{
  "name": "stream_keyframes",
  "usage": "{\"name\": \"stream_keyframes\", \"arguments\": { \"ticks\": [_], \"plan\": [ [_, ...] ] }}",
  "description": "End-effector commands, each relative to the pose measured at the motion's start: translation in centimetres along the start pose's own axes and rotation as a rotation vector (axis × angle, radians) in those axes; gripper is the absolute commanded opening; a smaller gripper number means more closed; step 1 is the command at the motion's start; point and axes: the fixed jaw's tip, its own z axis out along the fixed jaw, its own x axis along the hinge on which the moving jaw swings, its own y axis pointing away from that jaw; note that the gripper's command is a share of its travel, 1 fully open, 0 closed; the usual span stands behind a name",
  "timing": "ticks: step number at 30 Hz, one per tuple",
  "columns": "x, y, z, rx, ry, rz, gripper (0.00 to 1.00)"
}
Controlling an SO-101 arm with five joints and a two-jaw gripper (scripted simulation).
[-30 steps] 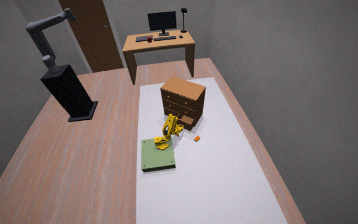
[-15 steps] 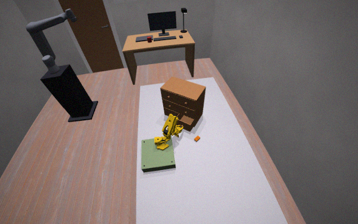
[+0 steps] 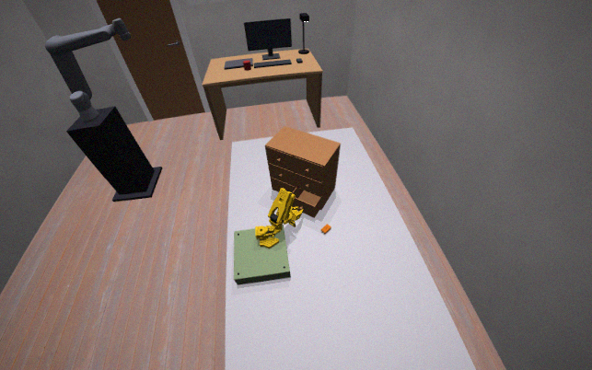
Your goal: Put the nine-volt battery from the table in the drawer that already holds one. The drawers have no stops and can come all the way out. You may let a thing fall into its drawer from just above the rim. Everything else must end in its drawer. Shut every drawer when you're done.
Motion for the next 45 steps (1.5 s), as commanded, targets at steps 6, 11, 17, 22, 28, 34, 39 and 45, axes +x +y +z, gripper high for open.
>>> {"name": "stream_keyframes", "arguments": {
  "ticks": [6,11,17,22,28,34,39,45],
  "plan": [
    [-0.19,0.48,-0.42,-0.022,0.001,0.021,0.0],
    [-0.22,0.49,-0.47,-0.022,0.001,0.021,0.0],
    [-0.22,0.49,-0.47,-0.022,0.001,0.021,0.03],
    [-0.22,0.49,-0.47,-0.022,0.001,0.021,0.07],
    [-0.22,0.49,-0.47,-0.022,0.001,0.021,0.12],
    [-0.22,0.49,-0.47,-0.022,0.001,0.021,0.14],
    [-0.22,0.49,-0.47,-0.022,0.001,0.021,0.18],
    [-0.22,0.49,-0.47,-0.022,0.001,0.021,0.21]
  ]
}}
